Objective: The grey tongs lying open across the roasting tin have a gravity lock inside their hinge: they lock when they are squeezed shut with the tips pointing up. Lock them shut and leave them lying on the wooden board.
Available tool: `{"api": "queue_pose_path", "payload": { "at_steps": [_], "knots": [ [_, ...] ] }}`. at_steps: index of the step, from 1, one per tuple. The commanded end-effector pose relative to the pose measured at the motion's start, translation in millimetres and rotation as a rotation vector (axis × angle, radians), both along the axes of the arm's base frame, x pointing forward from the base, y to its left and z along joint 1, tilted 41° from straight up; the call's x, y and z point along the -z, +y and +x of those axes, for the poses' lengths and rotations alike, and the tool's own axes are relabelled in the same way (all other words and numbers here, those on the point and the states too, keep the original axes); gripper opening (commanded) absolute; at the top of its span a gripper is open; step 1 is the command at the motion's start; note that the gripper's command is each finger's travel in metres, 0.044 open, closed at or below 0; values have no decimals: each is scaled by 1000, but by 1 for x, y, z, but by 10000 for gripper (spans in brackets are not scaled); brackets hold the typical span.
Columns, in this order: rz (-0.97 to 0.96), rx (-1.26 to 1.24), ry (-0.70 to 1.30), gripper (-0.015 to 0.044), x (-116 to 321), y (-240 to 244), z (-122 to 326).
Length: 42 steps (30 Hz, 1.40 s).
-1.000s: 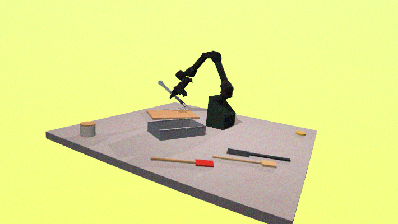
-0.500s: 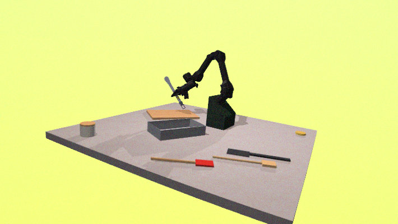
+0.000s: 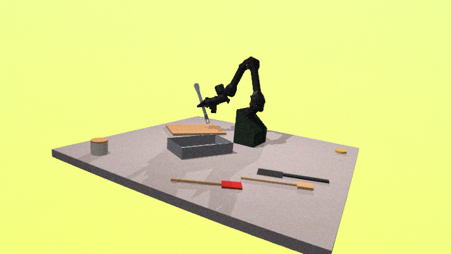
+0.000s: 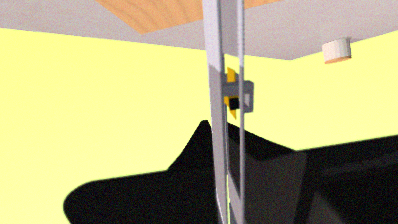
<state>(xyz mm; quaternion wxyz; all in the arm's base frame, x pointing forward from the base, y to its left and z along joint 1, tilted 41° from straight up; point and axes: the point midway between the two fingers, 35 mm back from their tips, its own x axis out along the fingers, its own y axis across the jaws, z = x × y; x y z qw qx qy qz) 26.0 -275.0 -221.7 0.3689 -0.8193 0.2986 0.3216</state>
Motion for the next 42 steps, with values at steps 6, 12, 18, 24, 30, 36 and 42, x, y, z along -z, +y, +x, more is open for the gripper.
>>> {"api": "queue_pose_path", "payload": {
  "at_steps": [6,12,18,24,30,36,42],
  "knots": [
    [-37,1,-7,-150,-7,-4,-1],
    [-37,1,-7,-150,-7,-4,-1],
    [-37,1,-7,-150,-7,-4,-1],
    [-37,1,-7,-150,-7,-4,-1],
    [-37,1,-7,-150,-7,-4,-1],
    [-35,1,-6,-150,-6,-4,-1],
    [27,-18,20,-150,4,-8,0]
  ]
}}
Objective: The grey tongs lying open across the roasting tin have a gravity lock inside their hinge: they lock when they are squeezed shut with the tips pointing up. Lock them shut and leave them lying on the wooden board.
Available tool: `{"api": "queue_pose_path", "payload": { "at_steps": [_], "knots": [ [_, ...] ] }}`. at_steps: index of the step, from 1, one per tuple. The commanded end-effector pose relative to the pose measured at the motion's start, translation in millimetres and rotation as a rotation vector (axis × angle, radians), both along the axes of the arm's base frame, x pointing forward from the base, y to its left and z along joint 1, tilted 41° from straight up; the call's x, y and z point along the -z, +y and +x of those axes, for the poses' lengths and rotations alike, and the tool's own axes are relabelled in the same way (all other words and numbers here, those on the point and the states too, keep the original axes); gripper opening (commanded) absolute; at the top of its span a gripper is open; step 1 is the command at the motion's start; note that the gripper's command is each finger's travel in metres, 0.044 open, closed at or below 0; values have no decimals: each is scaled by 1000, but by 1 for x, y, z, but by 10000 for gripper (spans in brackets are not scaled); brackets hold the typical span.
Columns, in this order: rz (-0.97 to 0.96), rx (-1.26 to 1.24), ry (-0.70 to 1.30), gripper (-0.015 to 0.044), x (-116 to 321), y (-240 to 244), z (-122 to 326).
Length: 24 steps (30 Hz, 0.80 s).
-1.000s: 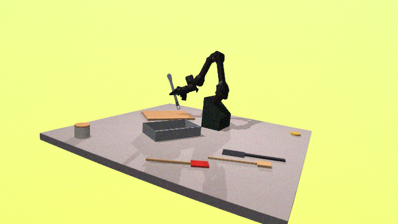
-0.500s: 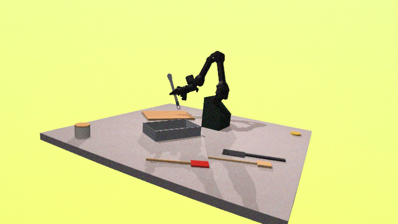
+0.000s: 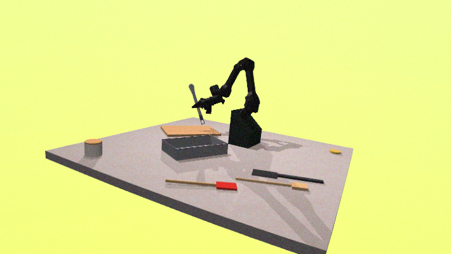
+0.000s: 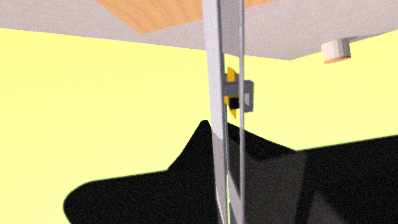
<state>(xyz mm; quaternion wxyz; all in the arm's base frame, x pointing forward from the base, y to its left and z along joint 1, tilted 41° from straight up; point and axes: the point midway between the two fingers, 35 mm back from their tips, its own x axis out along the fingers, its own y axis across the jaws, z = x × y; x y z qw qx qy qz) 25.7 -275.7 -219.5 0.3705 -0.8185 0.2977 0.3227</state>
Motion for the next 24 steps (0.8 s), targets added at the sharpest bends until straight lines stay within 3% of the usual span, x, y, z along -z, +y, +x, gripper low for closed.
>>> {"api": "queue_pose_path", "payload": {
  "at_steps": [1,24],
  "knots": [
    [39,-22,27,-150,9,-8,1],
    [381,-182,234,-150,41,-22,12]
  ]
}}
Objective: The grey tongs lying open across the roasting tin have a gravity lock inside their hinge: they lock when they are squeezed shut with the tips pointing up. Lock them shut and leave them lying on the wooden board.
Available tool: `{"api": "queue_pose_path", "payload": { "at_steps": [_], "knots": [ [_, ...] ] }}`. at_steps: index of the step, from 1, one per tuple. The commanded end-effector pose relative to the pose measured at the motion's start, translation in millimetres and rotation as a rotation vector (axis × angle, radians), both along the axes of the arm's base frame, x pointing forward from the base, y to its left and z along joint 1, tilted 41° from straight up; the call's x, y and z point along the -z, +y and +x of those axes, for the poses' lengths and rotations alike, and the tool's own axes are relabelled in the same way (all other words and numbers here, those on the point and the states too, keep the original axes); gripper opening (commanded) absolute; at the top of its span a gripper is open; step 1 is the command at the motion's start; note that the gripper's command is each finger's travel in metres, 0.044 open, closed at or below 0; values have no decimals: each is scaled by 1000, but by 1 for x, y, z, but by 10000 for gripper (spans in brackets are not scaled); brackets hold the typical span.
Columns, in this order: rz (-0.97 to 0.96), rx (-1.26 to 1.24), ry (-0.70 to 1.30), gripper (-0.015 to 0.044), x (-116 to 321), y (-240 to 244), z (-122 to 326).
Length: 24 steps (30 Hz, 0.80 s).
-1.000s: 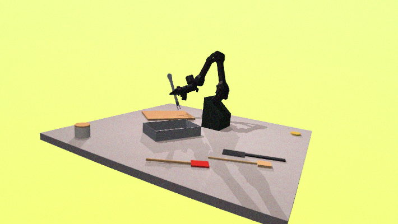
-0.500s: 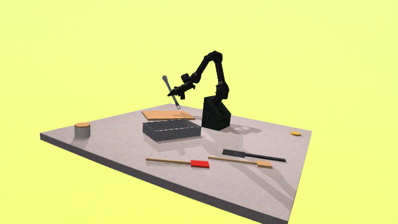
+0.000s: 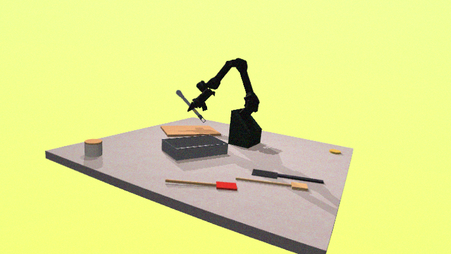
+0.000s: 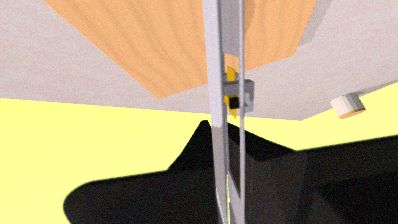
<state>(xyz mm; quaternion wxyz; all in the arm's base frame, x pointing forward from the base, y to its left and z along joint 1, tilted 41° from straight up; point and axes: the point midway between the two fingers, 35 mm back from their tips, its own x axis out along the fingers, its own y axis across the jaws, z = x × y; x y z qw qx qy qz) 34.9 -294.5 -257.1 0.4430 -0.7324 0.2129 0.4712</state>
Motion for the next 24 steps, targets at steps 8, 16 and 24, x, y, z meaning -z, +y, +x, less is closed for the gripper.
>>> {"api": "queue_pose_path", "payload": {
  "at_steps": [8,16,24],
  "knots": [
    [165,-100,123,-150,4,-6,7],
    [274,-171,213,-150,-1,-7,11],
    [375,-249,306,-150,-12,-8,14]
  ]
}}
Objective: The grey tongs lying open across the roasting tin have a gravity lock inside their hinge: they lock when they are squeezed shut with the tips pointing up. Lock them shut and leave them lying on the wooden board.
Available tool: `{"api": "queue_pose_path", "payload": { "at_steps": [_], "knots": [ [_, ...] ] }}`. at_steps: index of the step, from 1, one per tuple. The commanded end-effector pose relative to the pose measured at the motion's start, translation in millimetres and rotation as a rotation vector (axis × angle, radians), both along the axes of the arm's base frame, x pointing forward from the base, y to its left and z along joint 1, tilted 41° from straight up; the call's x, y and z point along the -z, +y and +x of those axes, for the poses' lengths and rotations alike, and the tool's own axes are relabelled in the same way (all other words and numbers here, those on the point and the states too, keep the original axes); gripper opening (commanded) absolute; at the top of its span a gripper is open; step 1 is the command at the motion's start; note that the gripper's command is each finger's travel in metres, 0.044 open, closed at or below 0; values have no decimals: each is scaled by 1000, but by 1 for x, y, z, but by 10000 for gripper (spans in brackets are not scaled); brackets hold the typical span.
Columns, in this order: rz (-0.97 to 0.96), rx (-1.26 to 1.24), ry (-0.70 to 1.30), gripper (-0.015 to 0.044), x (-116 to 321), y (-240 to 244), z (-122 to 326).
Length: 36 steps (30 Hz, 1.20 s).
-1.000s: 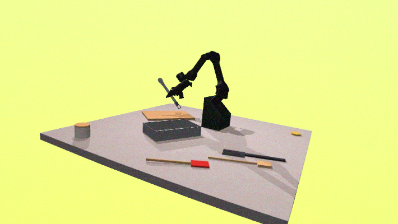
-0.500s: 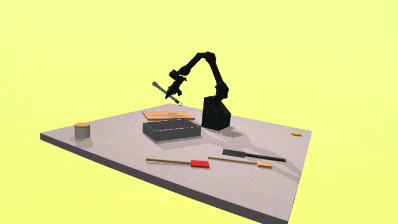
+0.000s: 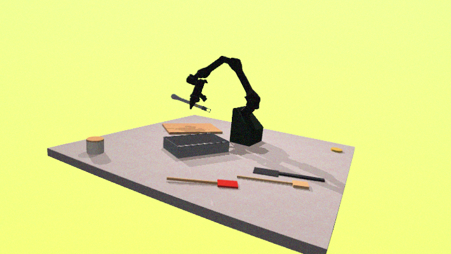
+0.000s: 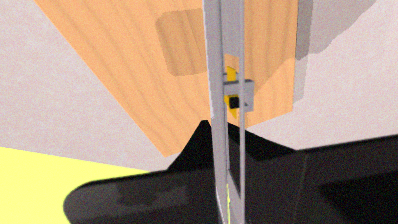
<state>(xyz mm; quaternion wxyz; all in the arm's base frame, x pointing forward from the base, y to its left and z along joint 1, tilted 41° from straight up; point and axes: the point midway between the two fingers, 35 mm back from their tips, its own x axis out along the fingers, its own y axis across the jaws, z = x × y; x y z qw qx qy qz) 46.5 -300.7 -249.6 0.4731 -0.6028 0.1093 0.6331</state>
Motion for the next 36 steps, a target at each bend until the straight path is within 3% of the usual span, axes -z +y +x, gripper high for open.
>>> {"api": "queue_pose_path", "payload": {
  "at_steps": [1,13,36],
  "knots": [
    [58,-47,59,-150,-6,-2,2],
    [178,-158,178,-150,-27,-3,6],
    [165,-157,178,-150,-11,7,6]
  ]
}}
